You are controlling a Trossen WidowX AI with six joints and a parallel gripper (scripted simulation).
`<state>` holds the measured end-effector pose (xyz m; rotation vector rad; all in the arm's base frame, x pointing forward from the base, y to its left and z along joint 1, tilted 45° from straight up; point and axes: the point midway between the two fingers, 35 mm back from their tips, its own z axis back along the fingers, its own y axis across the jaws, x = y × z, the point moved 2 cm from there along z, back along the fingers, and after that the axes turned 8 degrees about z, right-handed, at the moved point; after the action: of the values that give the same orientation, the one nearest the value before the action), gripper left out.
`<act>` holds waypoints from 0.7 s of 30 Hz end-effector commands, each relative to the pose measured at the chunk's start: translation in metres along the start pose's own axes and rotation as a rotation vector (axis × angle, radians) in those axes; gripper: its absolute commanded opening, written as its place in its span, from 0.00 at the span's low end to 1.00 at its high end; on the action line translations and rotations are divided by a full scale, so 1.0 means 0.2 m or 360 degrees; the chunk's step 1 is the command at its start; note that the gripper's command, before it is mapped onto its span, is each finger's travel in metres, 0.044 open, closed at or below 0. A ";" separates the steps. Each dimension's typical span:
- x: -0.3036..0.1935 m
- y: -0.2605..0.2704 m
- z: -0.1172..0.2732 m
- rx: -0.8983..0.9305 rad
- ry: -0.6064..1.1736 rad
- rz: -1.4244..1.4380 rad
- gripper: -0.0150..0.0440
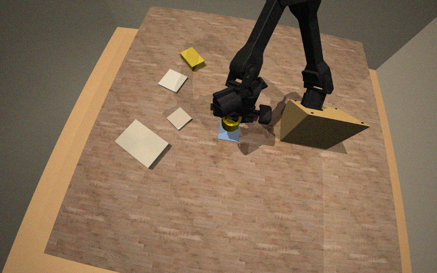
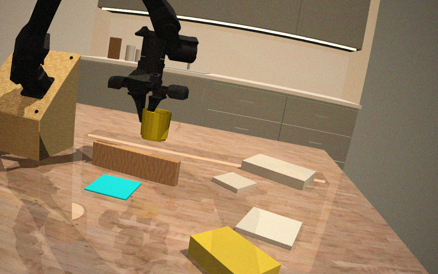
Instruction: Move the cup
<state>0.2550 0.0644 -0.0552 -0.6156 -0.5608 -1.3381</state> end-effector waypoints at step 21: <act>0.00 0.00 0.08 0.0009 0.0000 -0.0001 0.25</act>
<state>0.2555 0.0752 -0.0441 -0.6113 -0.5651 -1.3371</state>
